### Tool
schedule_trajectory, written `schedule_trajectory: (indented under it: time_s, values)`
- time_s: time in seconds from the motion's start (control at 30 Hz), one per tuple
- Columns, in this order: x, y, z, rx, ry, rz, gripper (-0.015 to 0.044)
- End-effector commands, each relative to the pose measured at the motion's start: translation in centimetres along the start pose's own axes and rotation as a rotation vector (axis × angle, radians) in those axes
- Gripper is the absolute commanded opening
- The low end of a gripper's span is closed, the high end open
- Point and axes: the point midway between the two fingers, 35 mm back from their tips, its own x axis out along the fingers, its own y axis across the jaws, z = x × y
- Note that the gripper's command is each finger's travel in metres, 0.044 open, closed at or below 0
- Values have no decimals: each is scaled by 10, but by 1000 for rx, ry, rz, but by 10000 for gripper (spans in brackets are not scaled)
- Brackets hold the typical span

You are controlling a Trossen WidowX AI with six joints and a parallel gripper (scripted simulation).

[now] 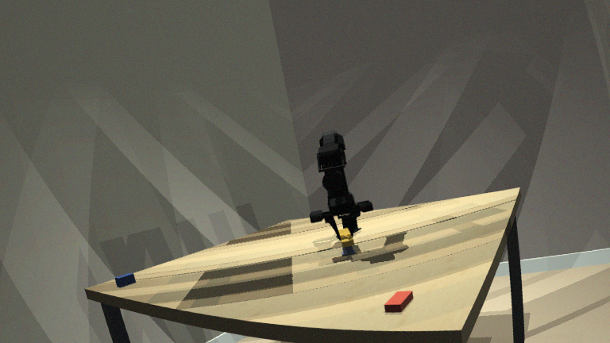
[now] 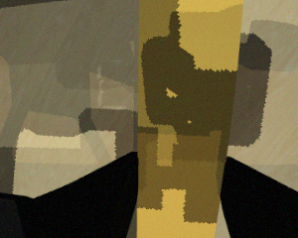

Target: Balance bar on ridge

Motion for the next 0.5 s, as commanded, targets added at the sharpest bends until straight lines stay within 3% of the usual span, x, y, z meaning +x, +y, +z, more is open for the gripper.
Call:
schedule_trajectory:
  time_s: [0.0, 0.33, 0.47]
  values:
    - [0, 0, 0, 0, 0, 0, 0]
    - [0, 0, 0, 0, 0, 0, 0]
    - [0, 0, 0, 0, 0, 0, 105]
